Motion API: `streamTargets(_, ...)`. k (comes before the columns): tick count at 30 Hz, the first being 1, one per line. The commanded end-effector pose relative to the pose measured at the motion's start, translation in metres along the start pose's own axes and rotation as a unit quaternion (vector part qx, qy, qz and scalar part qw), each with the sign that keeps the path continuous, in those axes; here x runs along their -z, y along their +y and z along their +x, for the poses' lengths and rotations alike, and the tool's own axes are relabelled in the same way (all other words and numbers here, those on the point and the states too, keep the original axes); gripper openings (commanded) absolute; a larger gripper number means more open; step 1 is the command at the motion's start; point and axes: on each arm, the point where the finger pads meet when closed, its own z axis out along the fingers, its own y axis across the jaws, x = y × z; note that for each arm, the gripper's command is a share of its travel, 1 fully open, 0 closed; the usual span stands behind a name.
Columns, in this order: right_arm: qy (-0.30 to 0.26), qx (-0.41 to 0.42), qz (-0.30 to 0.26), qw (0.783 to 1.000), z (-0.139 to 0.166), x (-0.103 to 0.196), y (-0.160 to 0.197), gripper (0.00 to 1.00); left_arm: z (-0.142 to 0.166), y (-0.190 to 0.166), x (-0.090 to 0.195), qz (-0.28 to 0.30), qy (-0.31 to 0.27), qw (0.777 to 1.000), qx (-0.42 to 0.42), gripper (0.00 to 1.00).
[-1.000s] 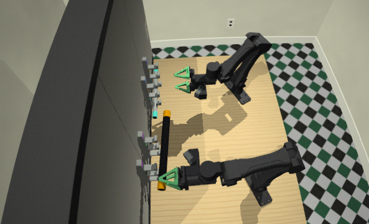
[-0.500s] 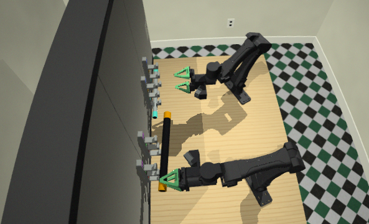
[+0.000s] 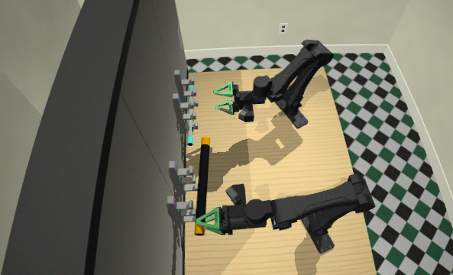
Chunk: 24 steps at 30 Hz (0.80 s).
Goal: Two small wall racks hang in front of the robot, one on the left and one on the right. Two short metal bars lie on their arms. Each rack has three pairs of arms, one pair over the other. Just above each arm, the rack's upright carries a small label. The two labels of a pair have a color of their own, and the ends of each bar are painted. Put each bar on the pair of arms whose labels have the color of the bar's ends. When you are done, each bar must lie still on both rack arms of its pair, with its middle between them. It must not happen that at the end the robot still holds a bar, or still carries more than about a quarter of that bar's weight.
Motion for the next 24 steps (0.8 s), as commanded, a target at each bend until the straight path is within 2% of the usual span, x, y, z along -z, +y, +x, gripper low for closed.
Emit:
streamTargets(1,0.009,0.003,-0.005,1.0,0.0057,-0.0011,0.0074,1.0,0.0015,0.0421,0.0119,-0.063,0.001,0.998,0.015,0.0)
streamTargets(24,0.009,0.003,-0.005,1.0,0.0057,-0.0011,0.0074,1.0,0.0014,0.0463,0.0111,-0.063,0.001,0.998,0.015,0.0)
